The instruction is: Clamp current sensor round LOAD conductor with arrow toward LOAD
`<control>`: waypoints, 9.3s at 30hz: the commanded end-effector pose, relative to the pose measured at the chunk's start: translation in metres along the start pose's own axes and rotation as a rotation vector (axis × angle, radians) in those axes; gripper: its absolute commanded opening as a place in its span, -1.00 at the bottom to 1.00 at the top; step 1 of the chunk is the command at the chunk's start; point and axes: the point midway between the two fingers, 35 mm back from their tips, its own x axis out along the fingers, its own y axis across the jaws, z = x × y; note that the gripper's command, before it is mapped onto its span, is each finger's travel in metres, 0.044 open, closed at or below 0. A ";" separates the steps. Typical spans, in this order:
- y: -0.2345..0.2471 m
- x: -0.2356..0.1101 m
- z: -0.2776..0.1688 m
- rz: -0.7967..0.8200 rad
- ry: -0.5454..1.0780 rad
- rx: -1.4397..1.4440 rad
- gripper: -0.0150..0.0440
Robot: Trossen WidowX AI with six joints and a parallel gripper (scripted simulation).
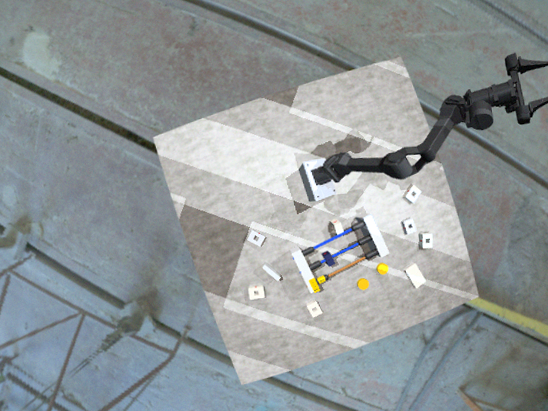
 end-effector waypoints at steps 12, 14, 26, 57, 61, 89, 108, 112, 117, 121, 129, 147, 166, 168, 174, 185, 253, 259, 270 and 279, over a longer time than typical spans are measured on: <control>-0.001 -0.067 0.119 -0.408 -0.183 -1.297 1.00; 0.011 -0.078 0.135 -0.464 -0.216 -1.464 1.00; 0.129 -0.147 0.193 -0.792 -0.480 -2.318 1.00; 0.391 -0.366 0.034 -2.496 -1.758 -2.844 1.00; 0.400 -0.371 0.032 -2.528 -1.793 -2.774 1.00; 0.558 -0.675 -0.105 -1.855 -2.107 -1.085 1.00; 0.555 -0.703 -0.117 -1.703 -2.085 -1.050 1.00; 0.555 -0.703 -0.117 -1.703 -2.085 -1.050 1.00; 0.532 -0.689 -0.095 -1.751 -2.033 -1.054 0.64; 0.490 -0.672 -0.062 -1.826 -1.946 -1.060 0.49; 0.392 -0.663 -0.004 -1.962 -1.765 -1.070 0.49; 0.337 -0.678 0.025 -2.032 -1.662 -1.073 0.49; 0.345 -0.699 0.046 -2.034 -1.664 -1.070 0.49; 0.345 -0.701 0.048 -2.034 -1.663 -1.071 0.49; 0.346 -0.707 0.056 -2.032 -1.661 -1.074 0.49; 0.347 -0.713 0.064 -2.028 -1.658 -1.078 0.49; 0.283 -0.701 0.068 -2.025 -1.659 -1.075 -0.49; 0.285 -0.699 0.070 -2.032 -1.646 -1.089 -0.31; 0.285 -0.699 0.070 -2.032 -1.646 -1.089 0.49; 0.276 -0.673 0.035 -2.036 -1.664 -1.065 0.49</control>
